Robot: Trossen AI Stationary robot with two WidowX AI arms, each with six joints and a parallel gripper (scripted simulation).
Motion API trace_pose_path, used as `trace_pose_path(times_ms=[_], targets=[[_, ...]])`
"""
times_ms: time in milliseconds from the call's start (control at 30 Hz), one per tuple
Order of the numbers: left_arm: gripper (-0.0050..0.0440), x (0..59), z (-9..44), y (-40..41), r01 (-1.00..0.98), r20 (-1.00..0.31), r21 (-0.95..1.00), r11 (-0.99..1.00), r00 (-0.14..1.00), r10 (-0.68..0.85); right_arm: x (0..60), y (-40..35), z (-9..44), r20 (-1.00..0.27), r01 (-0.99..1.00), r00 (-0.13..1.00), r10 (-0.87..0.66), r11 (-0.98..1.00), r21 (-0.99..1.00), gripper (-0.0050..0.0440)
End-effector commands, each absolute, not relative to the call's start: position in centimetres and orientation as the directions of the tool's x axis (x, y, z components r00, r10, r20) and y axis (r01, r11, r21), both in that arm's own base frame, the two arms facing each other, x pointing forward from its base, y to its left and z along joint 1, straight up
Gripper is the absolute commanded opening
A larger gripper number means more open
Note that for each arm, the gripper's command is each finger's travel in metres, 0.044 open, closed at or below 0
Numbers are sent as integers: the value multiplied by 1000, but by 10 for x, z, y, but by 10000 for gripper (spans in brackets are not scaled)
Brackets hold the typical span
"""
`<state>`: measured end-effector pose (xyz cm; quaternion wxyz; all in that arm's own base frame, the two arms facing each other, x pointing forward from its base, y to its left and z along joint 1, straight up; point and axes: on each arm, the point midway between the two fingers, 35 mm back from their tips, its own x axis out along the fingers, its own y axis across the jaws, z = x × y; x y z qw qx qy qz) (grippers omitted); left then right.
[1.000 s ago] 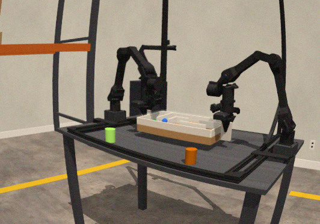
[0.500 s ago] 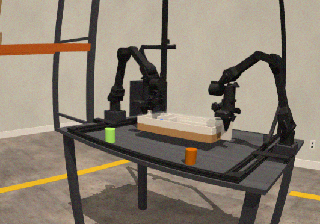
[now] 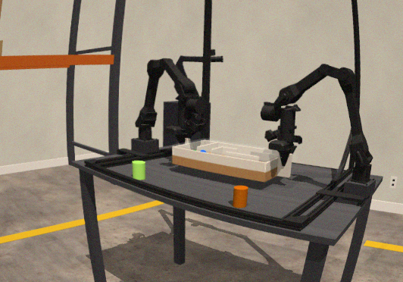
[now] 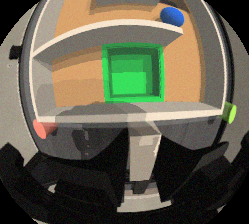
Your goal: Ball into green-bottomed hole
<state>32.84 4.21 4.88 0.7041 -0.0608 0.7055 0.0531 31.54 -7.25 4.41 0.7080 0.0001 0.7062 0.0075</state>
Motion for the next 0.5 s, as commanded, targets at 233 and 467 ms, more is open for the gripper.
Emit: trace_pose_path(times_ms=[233, 467], targets=[[20, 327, 50, 43, -160, -999, -52, 986, 11, -51, 316, -74, 45, -999, -11, -3, 52, 999, 52, 20], [20, 327, 51, 41, -161, -1000, 6, 987, -3, 6, 316, -72, 44, -1000, -11, 2, -6, 1000, -6, 20]])
